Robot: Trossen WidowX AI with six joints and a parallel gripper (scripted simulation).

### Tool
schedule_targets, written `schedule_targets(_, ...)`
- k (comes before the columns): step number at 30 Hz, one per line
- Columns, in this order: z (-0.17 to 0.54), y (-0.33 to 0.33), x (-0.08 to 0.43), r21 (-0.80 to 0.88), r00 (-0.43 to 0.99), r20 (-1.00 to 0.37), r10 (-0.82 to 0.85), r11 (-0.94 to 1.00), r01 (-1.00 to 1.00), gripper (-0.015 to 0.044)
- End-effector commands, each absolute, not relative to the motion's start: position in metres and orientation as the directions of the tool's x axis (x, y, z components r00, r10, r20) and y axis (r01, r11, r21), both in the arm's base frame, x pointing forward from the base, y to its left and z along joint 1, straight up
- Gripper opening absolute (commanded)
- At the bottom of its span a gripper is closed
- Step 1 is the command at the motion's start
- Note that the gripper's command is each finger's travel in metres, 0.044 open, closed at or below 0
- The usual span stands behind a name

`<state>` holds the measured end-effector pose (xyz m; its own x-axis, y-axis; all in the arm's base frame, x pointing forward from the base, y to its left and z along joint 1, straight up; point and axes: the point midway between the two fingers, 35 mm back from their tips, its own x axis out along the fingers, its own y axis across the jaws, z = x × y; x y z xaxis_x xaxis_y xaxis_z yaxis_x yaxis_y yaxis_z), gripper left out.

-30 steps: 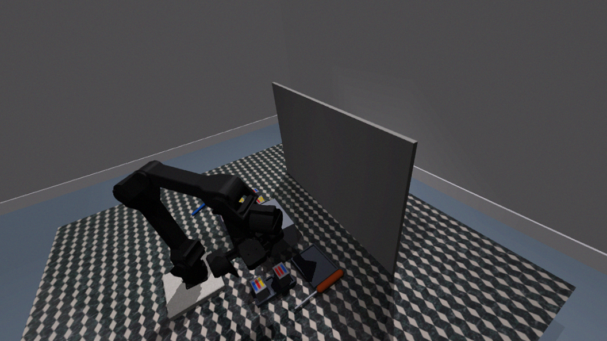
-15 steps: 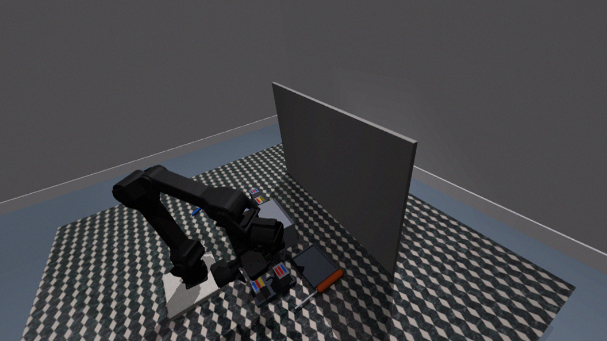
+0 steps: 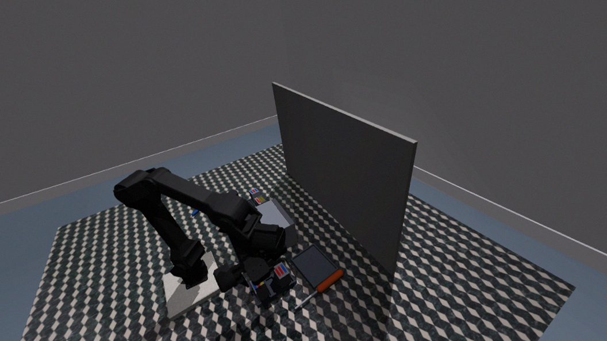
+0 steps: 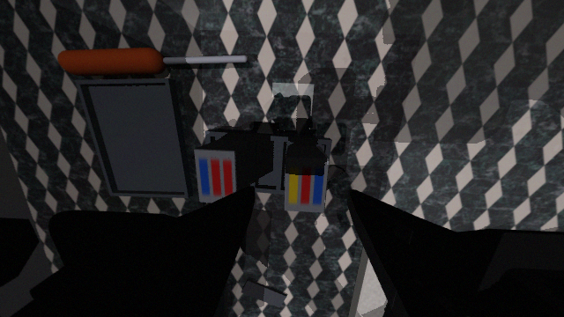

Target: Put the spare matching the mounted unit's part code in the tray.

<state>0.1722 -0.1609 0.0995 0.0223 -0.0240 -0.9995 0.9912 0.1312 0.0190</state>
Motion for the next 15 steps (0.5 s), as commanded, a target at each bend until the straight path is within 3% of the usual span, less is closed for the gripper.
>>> schedule_targets(1, 0.09, -0.16, 0.171, 0.009, 0.011, -1.0, -0.014, 0.124, 0.992, 0.03)
schedule_targets(15, 0.067, -0.16, 0.171, 0.009, 0.011, -1.0, -0.014, 0.124, 0.992, 0.03)
